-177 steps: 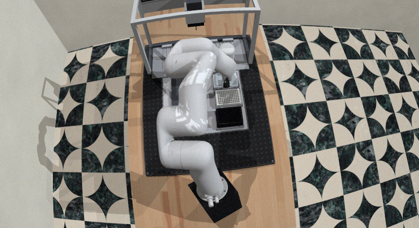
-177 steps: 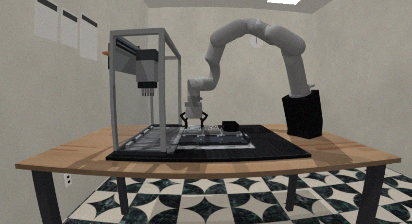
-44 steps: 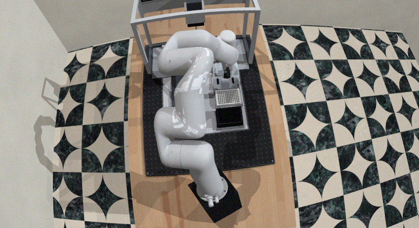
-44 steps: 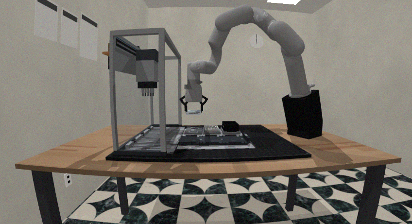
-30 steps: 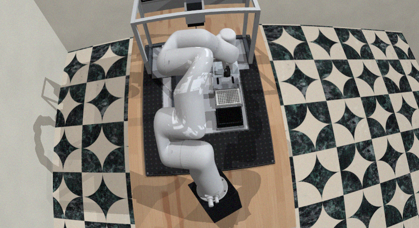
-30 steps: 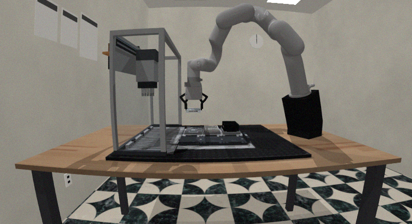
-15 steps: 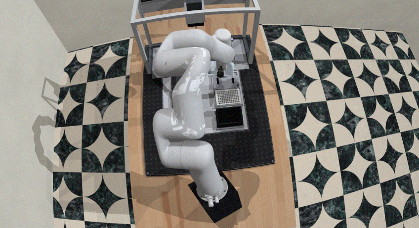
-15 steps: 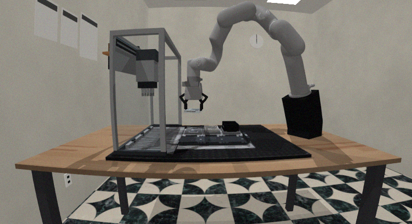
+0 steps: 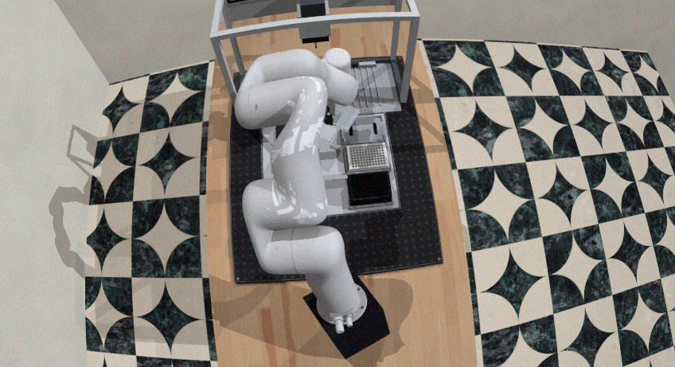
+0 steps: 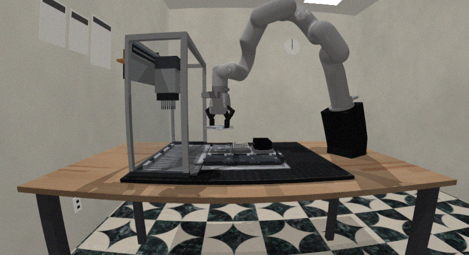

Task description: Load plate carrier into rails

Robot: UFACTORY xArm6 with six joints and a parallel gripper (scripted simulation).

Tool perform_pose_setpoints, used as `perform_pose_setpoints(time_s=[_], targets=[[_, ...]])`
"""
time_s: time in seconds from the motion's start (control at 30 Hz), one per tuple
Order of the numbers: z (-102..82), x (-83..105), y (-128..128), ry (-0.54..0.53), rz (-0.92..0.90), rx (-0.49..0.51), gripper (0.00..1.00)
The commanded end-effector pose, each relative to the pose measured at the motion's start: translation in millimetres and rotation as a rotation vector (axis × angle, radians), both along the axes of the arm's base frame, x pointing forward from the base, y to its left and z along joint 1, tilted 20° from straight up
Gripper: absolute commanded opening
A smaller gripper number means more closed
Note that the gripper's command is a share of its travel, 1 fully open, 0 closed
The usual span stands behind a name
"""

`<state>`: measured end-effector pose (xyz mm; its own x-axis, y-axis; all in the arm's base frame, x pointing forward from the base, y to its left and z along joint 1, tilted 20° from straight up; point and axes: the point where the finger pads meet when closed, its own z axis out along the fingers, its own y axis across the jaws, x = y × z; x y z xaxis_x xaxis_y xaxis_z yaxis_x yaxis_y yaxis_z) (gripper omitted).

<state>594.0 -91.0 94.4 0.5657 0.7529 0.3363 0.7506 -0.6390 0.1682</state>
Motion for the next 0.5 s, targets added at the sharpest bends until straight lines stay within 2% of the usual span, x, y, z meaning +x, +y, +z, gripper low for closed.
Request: perform_pose_setpoints(time_s=[0.0,0.13,0.2,0.47], targets=[[7.1,4.5,31.1,0.053,-0.222,0.043,0.00],[10.3,6.4,50.8,0.072,-0.347,0.088,0.00],[10.3,6.4,50.8,0.072,-0.347,0.088,0.00],[16.7,10.5,90.2,0.109,-0.595,0.177,0.00]])
